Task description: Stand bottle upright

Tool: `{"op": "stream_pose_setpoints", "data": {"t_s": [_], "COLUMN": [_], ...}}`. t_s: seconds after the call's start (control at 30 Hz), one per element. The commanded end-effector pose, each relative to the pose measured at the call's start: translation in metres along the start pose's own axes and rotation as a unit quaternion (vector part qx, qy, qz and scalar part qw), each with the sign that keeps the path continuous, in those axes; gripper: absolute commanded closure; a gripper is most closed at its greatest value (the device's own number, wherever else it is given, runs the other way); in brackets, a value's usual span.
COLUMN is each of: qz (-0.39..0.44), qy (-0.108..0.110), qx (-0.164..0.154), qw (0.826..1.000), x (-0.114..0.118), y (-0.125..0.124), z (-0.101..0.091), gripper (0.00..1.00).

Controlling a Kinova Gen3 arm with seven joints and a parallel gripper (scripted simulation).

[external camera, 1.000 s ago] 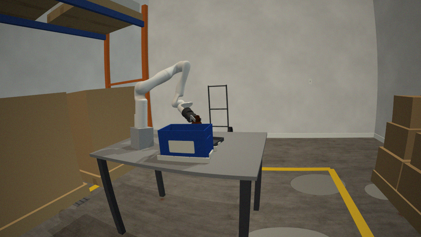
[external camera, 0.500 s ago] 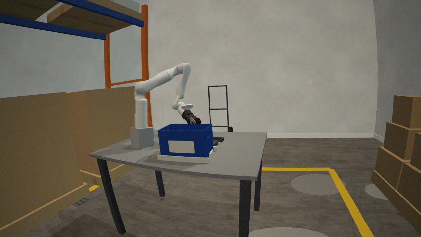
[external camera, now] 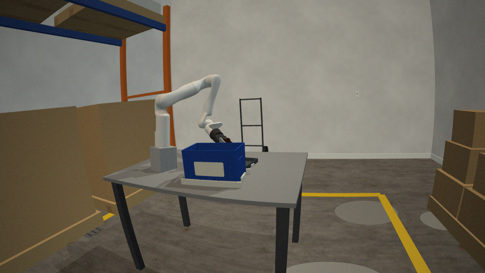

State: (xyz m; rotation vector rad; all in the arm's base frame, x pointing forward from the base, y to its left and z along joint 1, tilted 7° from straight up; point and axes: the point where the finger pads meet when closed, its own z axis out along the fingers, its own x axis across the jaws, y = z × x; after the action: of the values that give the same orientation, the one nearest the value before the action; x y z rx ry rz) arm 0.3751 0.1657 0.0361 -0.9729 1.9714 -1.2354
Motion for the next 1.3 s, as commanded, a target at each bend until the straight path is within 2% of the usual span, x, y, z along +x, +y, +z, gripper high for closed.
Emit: {"op": "stream_pose_setpoints", "data": {"t_s": [0.0, 1.27], "qz": [-0.001, -0.001], "qy": [0.001, 0.001], "qx": [0.001, 0.001], "qw": [1.0, 1.0], "x": [0.0007, 0.0008], "y": [0.0009, 0.0087], "z": [0.0007, 0.0036], "gripper": [1.0, 1.0]}}
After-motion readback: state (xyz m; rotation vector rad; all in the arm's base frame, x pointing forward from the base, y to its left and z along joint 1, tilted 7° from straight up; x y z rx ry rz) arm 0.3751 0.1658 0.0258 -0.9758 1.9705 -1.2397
